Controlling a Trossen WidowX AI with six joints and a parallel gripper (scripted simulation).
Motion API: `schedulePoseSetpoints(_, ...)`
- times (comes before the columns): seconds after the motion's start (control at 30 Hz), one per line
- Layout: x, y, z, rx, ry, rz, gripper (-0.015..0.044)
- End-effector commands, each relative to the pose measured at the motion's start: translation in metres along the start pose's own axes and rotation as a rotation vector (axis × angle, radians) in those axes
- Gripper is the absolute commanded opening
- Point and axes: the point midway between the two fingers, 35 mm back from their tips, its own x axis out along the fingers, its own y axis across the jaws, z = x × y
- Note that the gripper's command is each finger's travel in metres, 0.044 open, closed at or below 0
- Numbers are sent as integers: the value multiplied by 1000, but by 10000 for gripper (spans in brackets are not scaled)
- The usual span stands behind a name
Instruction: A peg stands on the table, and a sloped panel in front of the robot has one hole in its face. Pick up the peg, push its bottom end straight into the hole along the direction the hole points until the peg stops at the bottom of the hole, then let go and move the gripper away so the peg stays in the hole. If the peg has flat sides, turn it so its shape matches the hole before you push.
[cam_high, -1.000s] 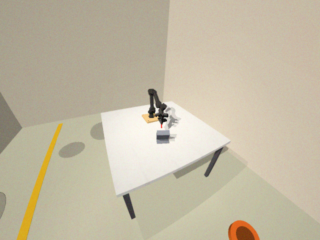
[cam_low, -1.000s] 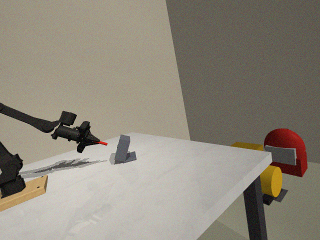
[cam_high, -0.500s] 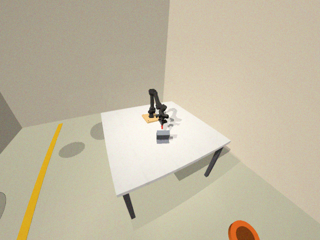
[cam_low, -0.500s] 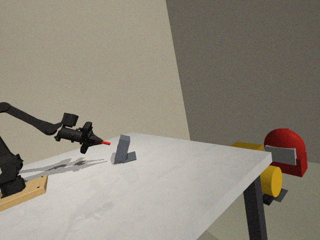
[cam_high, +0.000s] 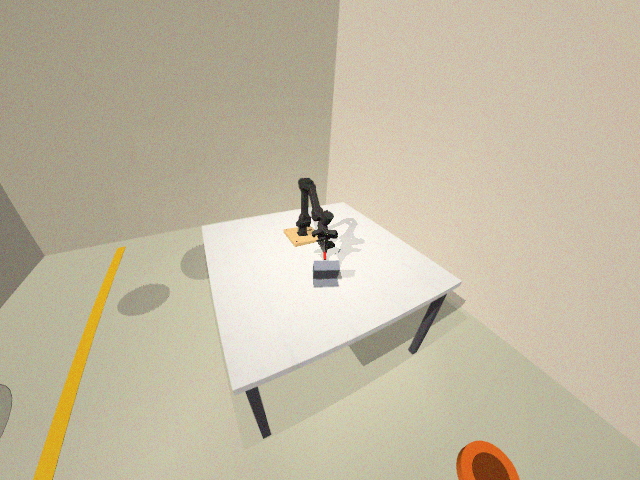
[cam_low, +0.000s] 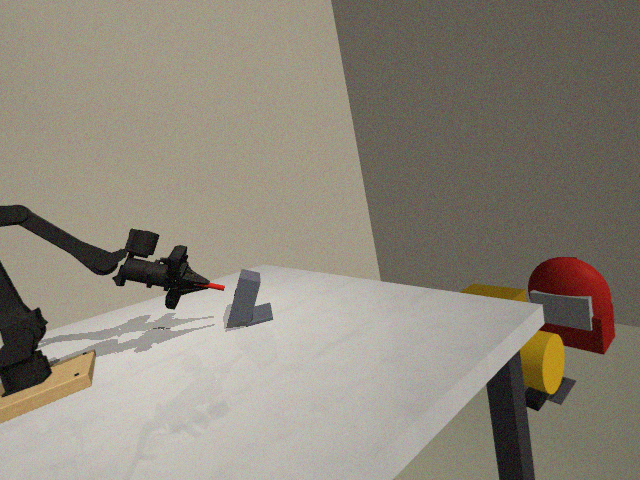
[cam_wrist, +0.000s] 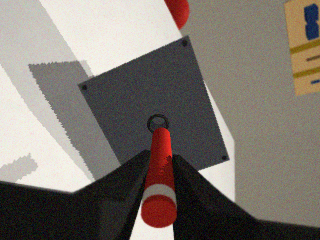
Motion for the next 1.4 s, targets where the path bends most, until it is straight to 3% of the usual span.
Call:
schedulePoseSetpoints(0.0, 2, 3, -2, -6, -2, 3, 0)
schedulePoseSetpoints(0.7, 25, 3, -2, 0, -4, 0, 0)
schedulePoseSetpoints(1.37, 22, 4, -4, 4, 4, 4, 0)
